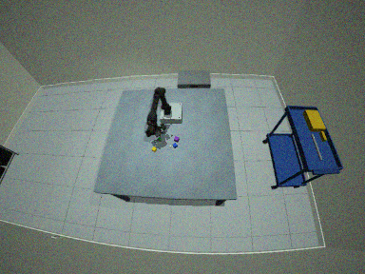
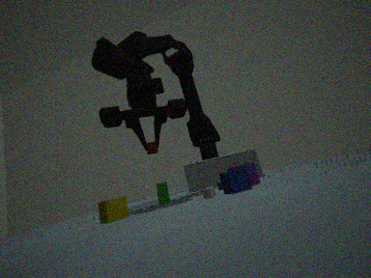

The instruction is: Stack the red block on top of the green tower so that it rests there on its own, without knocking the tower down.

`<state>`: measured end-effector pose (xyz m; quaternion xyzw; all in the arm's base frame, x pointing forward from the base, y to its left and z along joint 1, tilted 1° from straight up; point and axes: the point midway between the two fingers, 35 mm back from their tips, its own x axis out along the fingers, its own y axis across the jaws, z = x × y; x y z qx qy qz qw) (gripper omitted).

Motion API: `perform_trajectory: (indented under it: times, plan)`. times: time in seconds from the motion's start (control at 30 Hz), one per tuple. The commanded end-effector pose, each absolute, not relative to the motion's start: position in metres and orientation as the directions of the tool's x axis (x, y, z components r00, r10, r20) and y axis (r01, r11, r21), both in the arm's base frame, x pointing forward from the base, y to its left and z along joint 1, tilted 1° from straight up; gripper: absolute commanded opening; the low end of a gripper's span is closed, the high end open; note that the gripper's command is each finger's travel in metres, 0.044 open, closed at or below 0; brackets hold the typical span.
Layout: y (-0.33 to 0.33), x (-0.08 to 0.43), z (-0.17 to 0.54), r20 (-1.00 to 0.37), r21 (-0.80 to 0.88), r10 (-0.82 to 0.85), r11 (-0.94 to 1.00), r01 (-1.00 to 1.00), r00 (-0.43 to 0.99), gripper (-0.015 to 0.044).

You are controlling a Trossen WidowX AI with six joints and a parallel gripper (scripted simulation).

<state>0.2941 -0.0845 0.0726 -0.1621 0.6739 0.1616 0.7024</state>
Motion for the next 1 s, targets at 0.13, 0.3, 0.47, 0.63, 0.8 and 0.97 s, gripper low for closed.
perform_trajectory:
  times: [0.13, 0.3, 0.47, 0.63, 0.8, 0.97]
  plan:
    - [-0.082, 0.292, 0.036, -1.0, 0.005, 0.017, 0.897, -0.442, 0.023, 0.0]
    - [-0.082, 0.292, 0.03, -1.0, 0.005, 0.017, 0.897, -0.442, 0.023, 0.0]
    - [-0.082, 0.292, 0.008, -1.0, 0.006, 0.017, 0.897, -0.442, 0.023, 0.0]
    - [-0.081, 0.292, 0.006, -1.0, 0.006, 0.017, 0.897, -0.442, 0.023, 0.0]
    - [-0.081, 0.292, 0.006, -1.0, 0.006, 0.017, 0.897, -0.442, 0.023, 0.0]
    - [-0.081, 0.292, 0.006, -1.0, 0.006, 0.017, 0.897, -0.442, 0.023, 0.0]
